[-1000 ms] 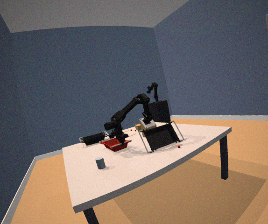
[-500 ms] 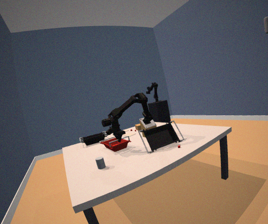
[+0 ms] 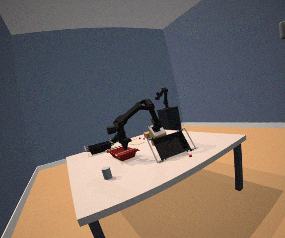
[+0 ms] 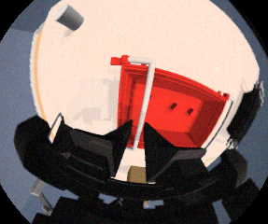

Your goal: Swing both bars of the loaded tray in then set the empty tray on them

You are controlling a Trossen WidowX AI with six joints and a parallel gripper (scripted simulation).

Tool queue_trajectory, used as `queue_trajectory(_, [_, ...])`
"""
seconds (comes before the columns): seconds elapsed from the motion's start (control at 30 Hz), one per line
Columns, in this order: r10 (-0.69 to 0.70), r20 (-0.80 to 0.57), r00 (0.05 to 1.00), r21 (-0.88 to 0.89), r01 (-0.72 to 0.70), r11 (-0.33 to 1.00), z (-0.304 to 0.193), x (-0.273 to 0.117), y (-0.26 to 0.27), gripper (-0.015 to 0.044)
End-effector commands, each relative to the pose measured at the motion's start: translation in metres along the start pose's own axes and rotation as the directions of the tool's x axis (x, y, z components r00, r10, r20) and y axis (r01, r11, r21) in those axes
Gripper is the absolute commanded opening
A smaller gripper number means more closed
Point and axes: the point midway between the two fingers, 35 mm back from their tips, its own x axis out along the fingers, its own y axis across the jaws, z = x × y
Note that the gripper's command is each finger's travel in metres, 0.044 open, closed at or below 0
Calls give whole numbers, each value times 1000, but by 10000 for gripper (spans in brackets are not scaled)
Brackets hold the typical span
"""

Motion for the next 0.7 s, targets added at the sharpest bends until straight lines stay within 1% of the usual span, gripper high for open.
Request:
queue_trajectory(0.0, [3,13,1000,-8,-3,1000,2,-20,3,88])
queue_trajectory(0.03, [3,13,1000,-8,-3,1000,2,-21,3,88])
queue_trajectory(0.07, [-1,11,1000,-3,1,1000,2,-12,1,88])
queue_trajectory(0.67, [-1,11,1000,-3,1,1000,2,-12,1,88])
